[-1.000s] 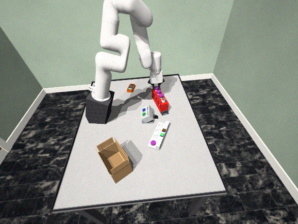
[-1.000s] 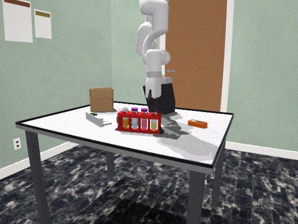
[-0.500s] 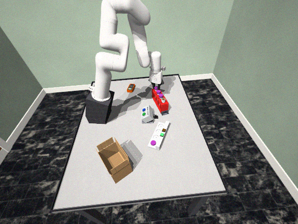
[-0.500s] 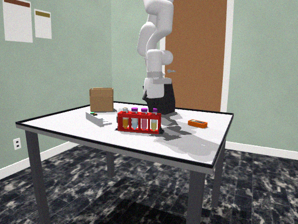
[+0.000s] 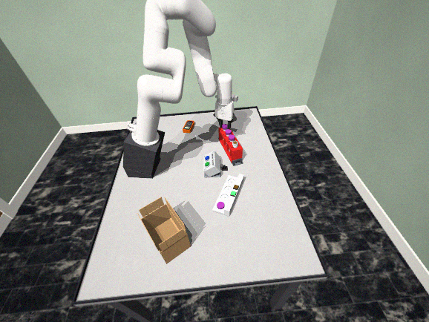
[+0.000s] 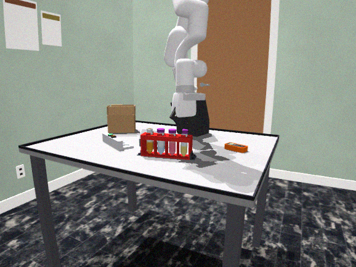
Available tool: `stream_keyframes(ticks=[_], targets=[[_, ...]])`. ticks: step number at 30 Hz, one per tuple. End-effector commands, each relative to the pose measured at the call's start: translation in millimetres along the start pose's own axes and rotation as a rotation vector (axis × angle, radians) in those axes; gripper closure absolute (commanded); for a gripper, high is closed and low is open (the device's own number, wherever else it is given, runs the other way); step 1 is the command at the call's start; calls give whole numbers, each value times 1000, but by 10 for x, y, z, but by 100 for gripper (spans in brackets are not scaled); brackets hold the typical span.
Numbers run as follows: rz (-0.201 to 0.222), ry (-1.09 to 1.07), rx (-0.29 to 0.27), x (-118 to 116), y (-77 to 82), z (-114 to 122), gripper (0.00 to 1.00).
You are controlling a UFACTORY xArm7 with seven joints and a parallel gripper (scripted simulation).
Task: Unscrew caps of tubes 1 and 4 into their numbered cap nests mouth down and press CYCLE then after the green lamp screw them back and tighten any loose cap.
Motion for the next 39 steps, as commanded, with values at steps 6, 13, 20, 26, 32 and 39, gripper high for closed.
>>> stream_keyframes(ticks=[6, 13, 20, 26, 32, 39], targets=[[2, 521, 2, 5, 9, -9, 54], [2, 776, 1, 5, 9, -9, 54], [3, 1198, 1, 6, 9, -7, 54], [3, 1504, 0, 6, 9, -7, 54], [3, 1543, 2, 7, 9, -7, 54], [3, 1543, 2, 6, 9, -7, 100]])
Point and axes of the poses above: the point where the finger pads meet when closed, its own y axis back along the fingers, its own x axis across the jaws, z = x × y, the point moved 1 cm from there along y, back along the fingers, and after that the axes turned 9 degrees about y, right-handed, at the moved point
